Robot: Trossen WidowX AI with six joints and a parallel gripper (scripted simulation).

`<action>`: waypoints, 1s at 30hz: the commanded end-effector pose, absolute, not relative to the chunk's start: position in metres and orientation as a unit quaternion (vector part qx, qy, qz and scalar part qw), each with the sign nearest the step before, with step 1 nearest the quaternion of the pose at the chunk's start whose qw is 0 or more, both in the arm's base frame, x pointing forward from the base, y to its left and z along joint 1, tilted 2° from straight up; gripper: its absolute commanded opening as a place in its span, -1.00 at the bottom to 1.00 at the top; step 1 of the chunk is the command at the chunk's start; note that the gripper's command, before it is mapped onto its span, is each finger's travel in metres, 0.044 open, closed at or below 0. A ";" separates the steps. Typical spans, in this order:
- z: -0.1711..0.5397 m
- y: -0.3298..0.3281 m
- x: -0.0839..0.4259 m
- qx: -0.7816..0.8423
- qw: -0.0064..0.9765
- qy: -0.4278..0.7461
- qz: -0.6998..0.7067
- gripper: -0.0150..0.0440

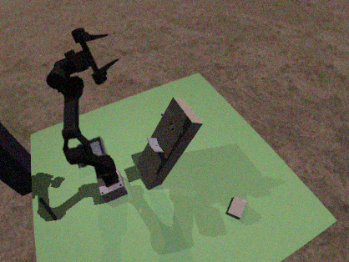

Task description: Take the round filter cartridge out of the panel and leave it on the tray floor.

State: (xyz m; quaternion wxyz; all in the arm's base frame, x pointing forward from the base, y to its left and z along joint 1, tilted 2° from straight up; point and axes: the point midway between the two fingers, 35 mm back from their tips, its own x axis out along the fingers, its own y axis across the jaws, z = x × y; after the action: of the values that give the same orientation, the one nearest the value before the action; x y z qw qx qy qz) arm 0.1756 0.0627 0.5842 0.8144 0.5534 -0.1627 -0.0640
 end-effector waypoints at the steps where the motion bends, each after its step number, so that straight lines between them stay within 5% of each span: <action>1: 0.585 0.063 0.176 0.550 0.816 -0.166 -0.064 0.78; 12: 0.575 0.072 0.226 0.301 0.918 -0.257 -0.044 -0.17; 30: 0.362 0.021 0.300 0.140 0.986 0.090 -0.029 -0.17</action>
State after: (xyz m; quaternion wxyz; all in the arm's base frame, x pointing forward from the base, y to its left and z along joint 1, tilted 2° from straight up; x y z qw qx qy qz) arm 0.3033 0.0429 0.4216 0.9924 0.1209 -0.0151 -0.0201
